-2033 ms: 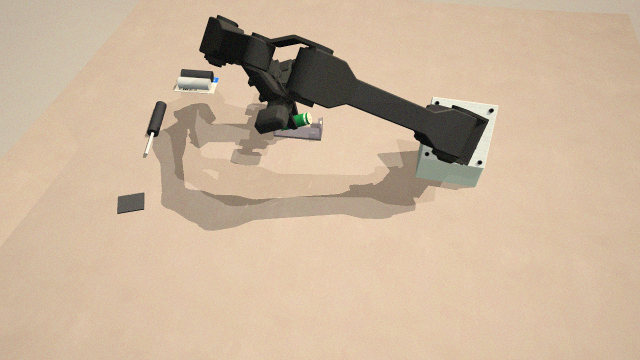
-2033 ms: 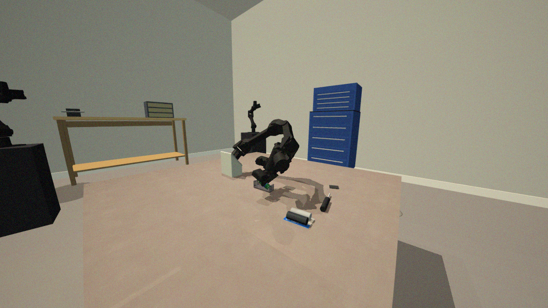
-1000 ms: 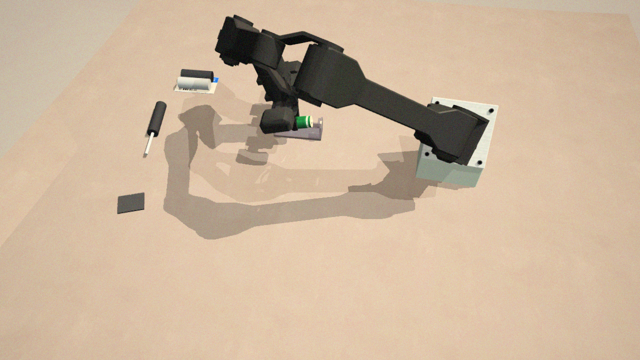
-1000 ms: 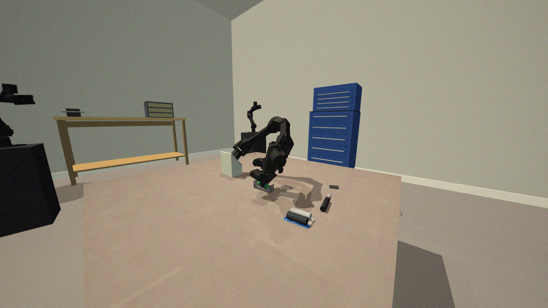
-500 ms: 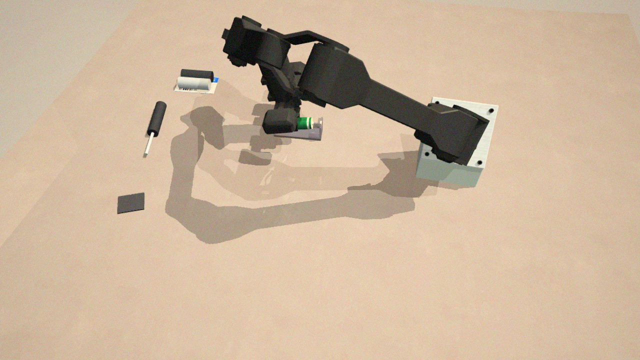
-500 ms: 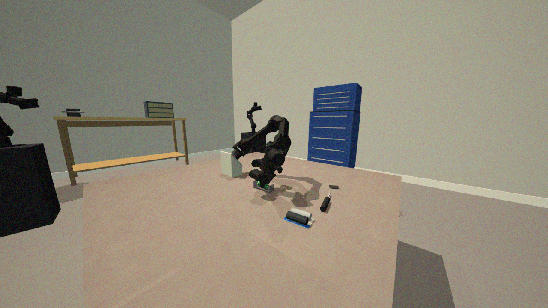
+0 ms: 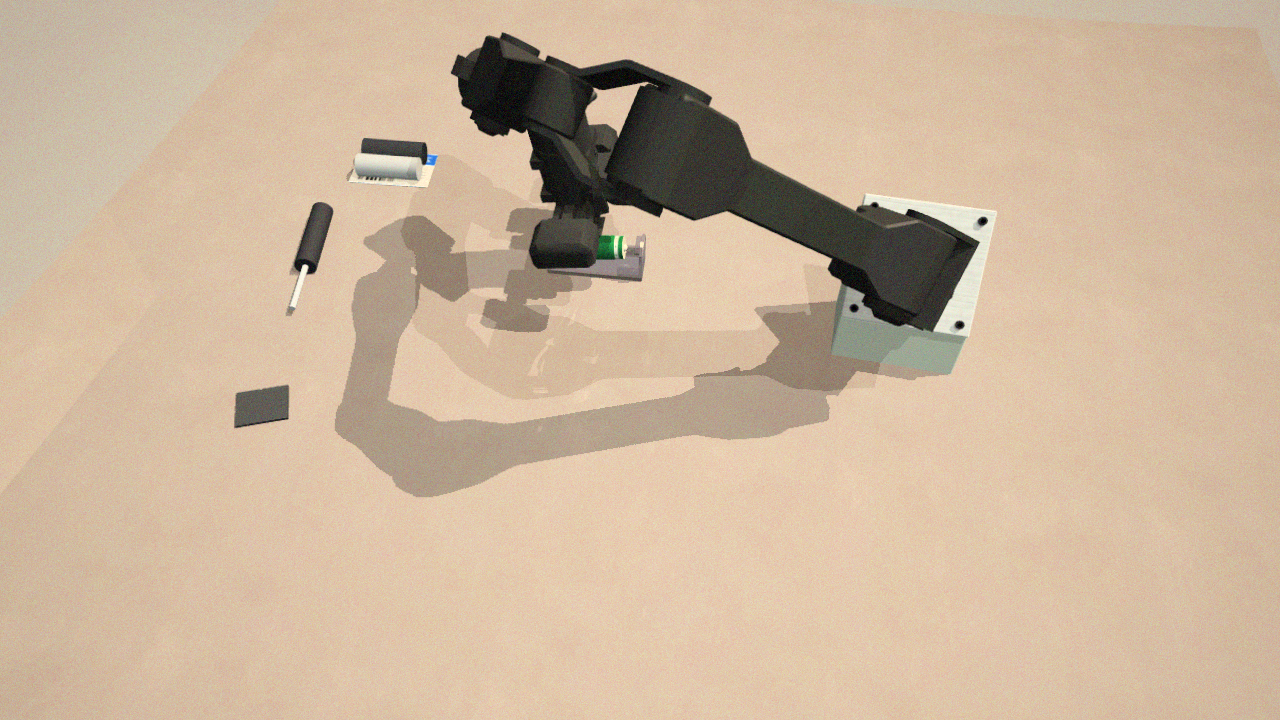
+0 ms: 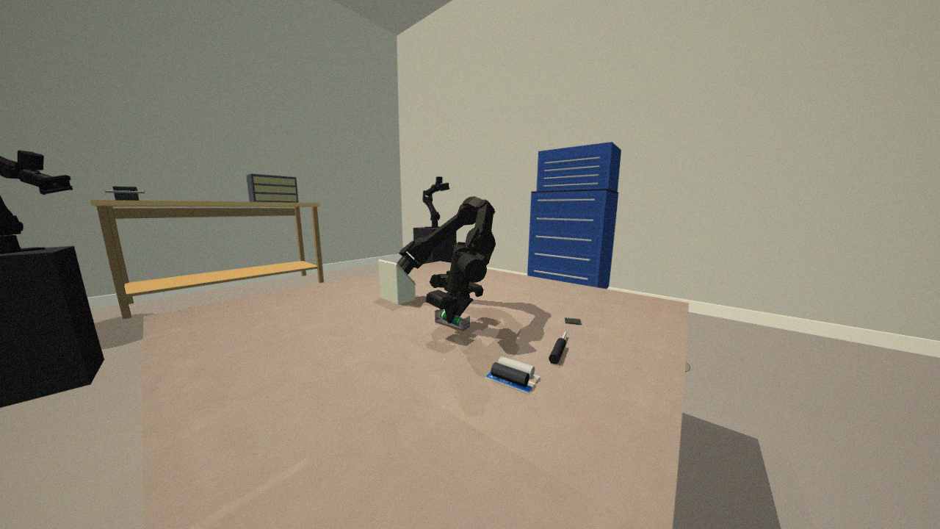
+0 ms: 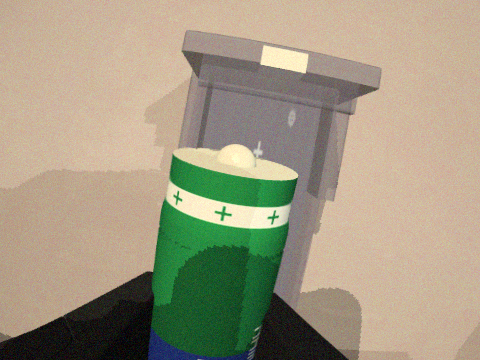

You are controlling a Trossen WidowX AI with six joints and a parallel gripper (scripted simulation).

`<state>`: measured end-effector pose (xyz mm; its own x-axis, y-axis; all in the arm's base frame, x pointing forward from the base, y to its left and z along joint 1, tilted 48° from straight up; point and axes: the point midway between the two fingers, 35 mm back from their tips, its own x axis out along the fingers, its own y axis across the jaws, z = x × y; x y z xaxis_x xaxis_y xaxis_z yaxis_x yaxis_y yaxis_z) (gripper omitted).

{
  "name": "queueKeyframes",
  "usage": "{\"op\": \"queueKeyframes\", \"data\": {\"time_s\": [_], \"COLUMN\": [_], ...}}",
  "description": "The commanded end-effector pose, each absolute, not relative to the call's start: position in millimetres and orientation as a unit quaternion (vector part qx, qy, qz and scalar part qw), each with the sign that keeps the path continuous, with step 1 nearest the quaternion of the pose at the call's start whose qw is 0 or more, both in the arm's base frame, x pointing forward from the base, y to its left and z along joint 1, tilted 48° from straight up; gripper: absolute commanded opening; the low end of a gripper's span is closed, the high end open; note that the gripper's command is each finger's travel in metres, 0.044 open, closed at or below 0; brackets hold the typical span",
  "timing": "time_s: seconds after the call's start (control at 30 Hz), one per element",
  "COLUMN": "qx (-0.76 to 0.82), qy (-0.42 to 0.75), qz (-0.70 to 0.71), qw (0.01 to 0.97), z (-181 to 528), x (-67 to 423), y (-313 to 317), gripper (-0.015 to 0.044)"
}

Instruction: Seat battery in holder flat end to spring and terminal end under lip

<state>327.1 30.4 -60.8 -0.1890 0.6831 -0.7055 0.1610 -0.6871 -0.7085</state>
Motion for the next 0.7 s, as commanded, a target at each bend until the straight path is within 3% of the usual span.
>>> {"op": "queueKeyframes", "data": {"time_s": [0.0,0.67], "qx": [-0.615,-0.645], "qy": [-0.348,-0.338], "qz": [0.680,0.654], "qw": [0.194,0.205], "z": [-60.9,-60.8], "x": [328.0,323.8], "y": [33.6,34.9], "gripper": [0.0087,0.0087]}}
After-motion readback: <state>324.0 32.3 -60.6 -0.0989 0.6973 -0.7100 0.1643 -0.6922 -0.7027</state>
